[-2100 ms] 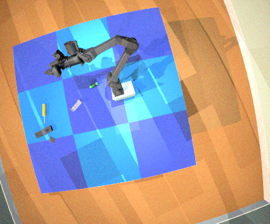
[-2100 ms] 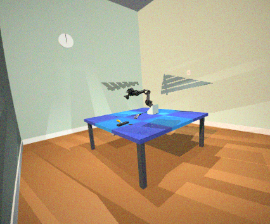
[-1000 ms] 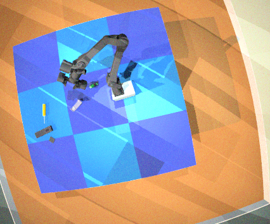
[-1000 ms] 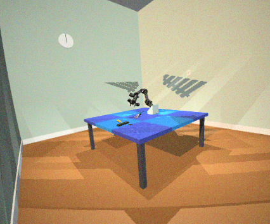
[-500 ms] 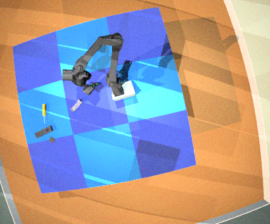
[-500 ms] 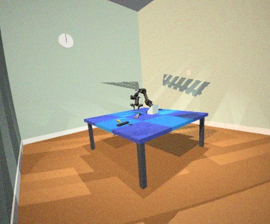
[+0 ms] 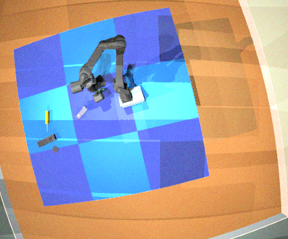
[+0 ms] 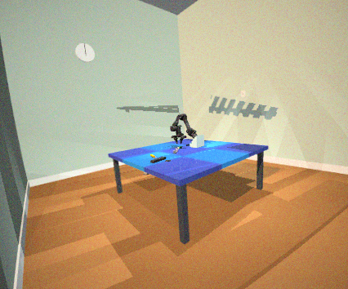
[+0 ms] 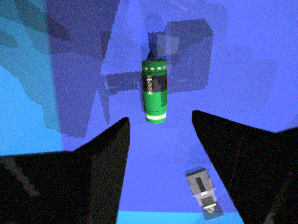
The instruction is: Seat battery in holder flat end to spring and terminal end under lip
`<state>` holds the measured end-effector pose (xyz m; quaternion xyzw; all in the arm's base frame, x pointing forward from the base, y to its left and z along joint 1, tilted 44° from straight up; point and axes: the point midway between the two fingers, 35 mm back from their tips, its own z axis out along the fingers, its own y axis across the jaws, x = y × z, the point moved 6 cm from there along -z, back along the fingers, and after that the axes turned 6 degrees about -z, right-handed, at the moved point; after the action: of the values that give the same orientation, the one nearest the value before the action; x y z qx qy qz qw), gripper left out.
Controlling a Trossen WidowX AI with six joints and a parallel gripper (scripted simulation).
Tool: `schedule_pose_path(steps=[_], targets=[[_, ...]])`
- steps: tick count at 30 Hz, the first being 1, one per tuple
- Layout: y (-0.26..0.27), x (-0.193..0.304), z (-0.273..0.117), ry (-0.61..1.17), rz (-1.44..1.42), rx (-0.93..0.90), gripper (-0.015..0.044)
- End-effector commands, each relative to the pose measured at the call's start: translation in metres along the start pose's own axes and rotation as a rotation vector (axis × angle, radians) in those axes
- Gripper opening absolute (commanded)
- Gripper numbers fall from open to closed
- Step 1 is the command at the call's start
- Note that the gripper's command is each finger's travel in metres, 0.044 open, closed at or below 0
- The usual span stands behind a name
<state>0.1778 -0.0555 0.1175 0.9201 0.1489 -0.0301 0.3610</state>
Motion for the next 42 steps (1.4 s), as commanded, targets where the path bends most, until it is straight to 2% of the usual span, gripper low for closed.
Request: schedule_pose_path(steps=[1,38,42], targets=[[-0.002,-0.005,0.002,-0.035,0.035,-0.011,0.0244],[-0.002,-0.007,0.052,-0.036,0.035,-0.013,0.0244],[-0.002,-0.007,0.052,-0.036,0.035,-0.013,0.0139]])
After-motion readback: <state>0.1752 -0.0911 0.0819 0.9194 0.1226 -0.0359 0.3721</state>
